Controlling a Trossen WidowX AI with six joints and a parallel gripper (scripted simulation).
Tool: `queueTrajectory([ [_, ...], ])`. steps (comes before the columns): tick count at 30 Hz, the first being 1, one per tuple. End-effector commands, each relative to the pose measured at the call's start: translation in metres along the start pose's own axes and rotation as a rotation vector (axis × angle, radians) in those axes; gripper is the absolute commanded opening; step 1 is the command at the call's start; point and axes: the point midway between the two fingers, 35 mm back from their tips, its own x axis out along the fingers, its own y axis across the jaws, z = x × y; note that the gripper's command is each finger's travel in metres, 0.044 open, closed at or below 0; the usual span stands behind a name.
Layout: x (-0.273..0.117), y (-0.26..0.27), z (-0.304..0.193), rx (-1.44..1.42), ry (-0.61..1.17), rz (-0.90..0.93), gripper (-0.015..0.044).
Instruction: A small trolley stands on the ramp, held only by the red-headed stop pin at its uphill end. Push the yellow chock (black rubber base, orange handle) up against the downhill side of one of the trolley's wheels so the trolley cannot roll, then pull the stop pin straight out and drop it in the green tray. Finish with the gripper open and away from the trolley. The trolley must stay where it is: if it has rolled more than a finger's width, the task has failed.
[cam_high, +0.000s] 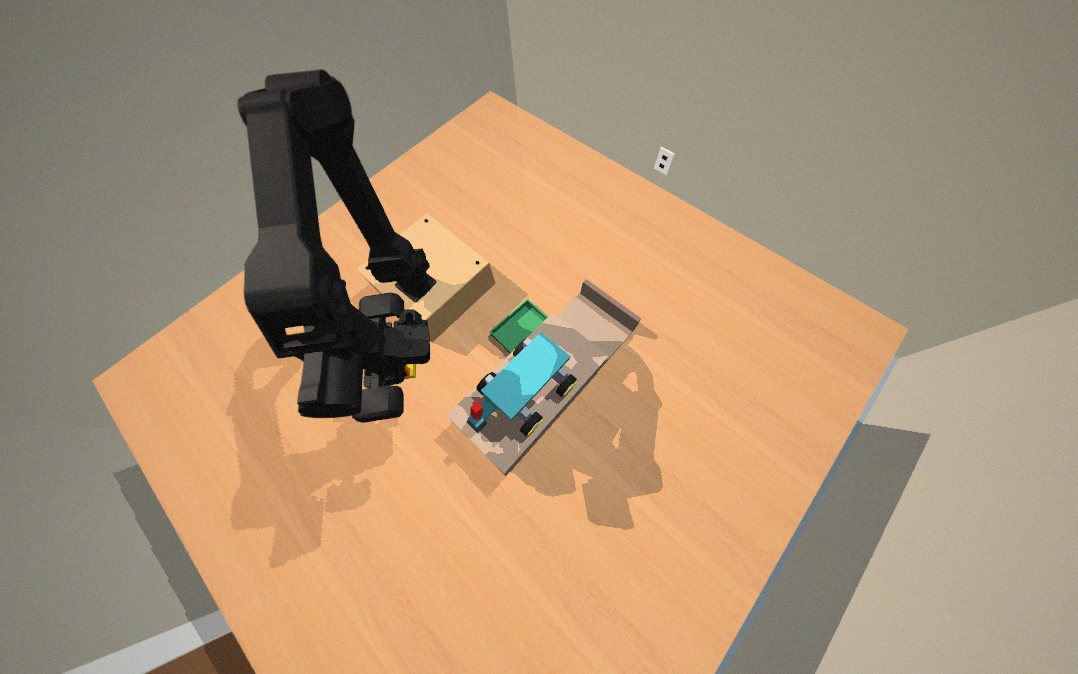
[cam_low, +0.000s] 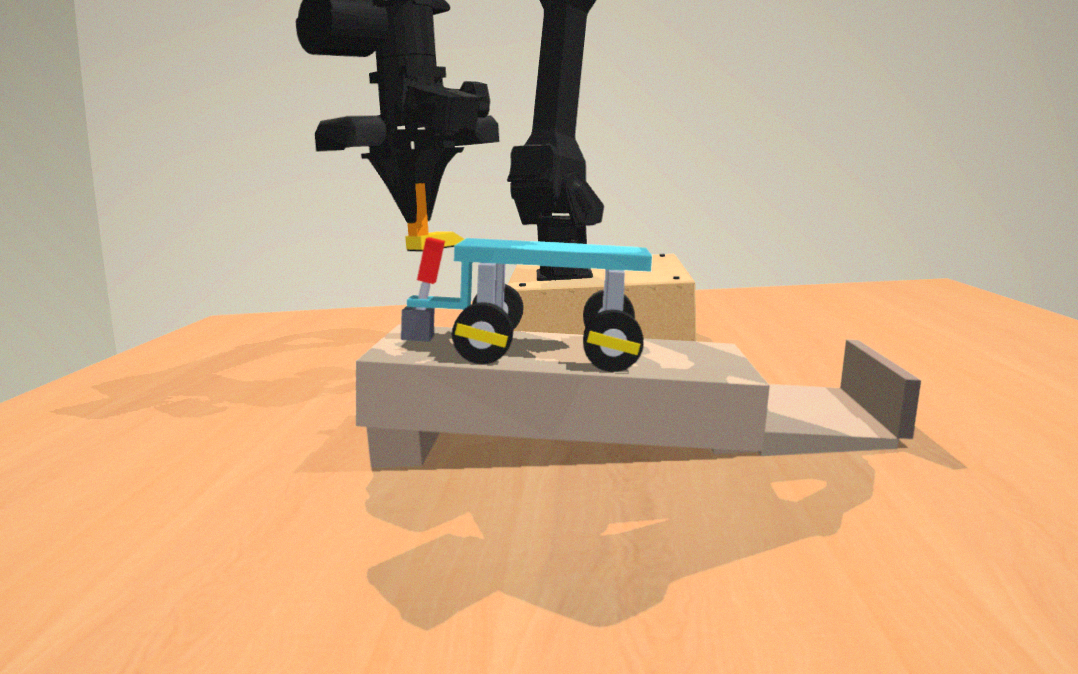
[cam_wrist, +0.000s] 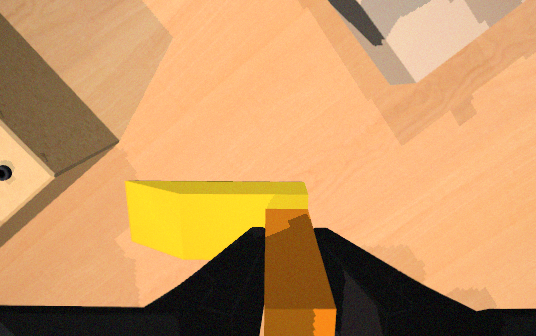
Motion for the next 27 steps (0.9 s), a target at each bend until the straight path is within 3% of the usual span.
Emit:
queueTrajectory([
  [1, -0.0012, -0.0010, 0.0005, -0.151, -0.003, -0.003, 0.0000],
  [16, -0.0012, -0.0010, 0.0004, -0.664, -0.004, -0.002, 0.0000],
  [27, -0.0003, 0.0025, 0.0077, -0.687, -0.005, -0.002, 0.0000],
])
